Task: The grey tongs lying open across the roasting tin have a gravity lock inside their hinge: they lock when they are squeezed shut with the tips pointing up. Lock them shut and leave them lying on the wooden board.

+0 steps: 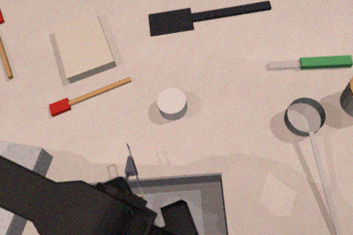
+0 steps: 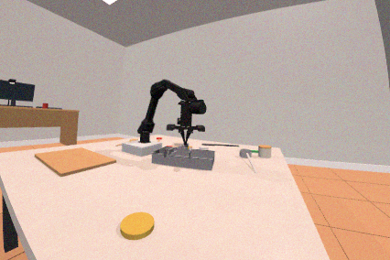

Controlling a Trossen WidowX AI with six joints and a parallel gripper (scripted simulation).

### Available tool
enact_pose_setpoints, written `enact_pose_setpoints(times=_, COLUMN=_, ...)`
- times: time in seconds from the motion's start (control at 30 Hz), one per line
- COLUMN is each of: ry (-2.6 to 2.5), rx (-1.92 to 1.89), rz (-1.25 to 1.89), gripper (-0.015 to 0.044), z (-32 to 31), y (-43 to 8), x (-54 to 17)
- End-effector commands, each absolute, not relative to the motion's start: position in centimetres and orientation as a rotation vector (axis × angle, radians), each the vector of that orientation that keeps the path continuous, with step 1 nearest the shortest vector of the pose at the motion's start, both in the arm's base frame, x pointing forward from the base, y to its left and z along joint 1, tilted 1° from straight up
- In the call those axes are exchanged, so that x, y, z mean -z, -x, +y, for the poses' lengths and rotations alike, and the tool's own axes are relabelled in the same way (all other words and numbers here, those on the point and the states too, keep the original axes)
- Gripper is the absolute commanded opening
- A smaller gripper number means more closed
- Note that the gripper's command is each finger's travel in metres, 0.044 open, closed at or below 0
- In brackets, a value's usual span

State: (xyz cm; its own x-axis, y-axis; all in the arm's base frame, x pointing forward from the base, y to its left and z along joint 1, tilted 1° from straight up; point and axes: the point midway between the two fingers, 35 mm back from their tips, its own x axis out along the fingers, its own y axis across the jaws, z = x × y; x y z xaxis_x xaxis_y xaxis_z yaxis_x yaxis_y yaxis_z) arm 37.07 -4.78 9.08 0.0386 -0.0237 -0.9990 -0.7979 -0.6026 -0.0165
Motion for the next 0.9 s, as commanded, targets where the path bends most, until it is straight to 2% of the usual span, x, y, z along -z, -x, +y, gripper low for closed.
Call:
enact_pose_setpoints(times=0.0, ry=1.711, rx=-1.626, rz=0.835, gripper=-0.0150, z=-4.8, y=-37.1, x=-9.1)
enact_pose_setpoints(times=0.53, ry=1.711, rx=-1.626, rz=0.835, gripper=-0.0150, z=-4.8, y=-37.1, x=-9.1)
enact_pose_setpoints(times=0.87, ry=1.711, rx=-1.630, rz=0.833, gripper=0.0113, z=-4.7, y=-36.9, x=-17.3)
